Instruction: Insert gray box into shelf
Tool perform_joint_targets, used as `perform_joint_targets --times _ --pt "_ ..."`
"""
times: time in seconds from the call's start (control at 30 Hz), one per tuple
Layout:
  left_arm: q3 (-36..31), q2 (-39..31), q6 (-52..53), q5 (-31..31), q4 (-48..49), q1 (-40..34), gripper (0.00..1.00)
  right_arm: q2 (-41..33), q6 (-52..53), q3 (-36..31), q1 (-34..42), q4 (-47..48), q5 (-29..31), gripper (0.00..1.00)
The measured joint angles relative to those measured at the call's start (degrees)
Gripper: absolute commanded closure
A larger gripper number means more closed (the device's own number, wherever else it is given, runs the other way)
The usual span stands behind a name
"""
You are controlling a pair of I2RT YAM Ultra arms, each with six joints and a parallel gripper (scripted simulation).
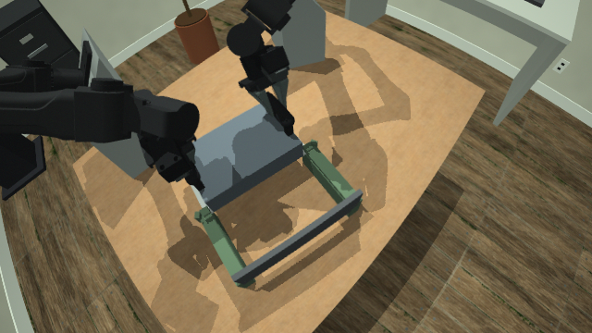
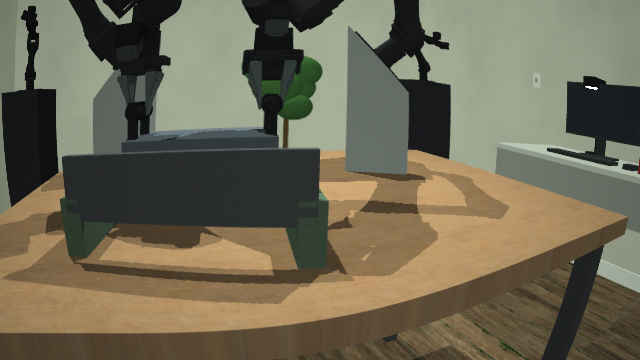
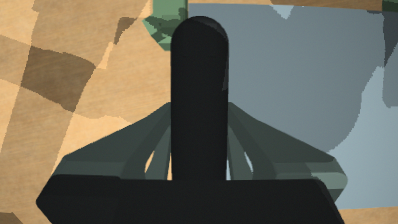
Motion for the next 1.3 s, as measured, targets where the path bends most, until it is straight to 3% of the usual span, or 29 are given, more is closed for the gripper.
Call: perform_joint_targets --times 1.3 --pt "5.6 0.5 5.3 0.6 -0.3 2.7 0.86 2.6 -2.6 8.5 -1.9 -4.1 0.7 0.86"
